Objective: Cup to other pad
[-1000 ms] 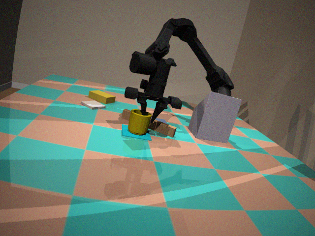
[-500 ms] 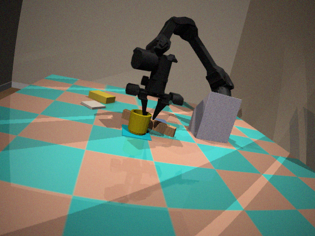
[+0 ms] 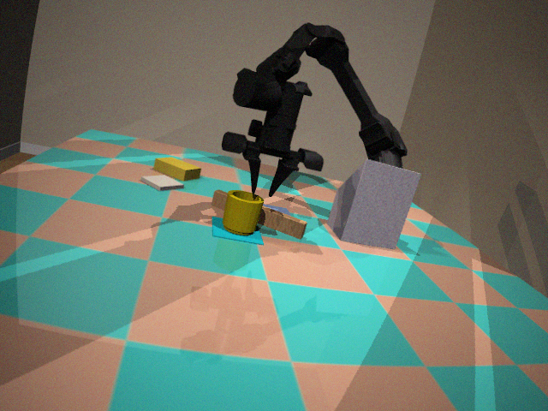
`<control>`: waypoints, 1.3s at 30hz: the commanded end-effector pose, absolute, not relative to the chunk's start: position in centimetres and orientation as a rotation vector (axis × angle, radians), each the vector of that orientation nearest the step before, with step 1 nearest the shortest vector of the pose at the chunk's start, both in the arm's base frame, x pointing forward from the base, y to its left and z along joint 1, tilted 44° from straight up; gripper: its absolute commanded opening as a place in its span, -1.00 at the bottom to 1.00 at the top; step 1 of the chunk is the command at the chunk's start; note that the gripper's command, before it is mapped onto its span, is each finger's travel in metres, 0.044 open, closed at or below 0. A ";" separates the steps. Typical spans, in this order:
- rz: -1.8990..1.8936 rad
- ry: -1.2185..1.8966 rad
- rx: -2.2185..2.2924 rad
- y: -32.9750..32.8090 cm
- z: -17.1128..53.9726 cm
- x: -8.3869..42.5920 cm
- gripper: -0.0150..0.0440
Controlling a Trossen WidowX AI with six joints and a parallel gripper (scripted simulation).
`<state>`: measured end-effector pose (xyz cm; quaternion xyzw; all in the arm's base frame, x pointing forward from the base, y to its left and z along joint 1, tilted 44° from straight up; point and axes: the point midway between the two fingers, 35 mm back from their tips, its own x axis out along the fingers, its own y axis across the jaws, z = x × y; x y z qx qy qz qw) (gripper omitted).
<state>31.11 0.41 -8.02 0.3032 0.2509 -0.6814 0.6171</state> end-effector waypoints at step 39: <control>-1.560 0.579 0.703 5.3 -3.5 31.5 1.00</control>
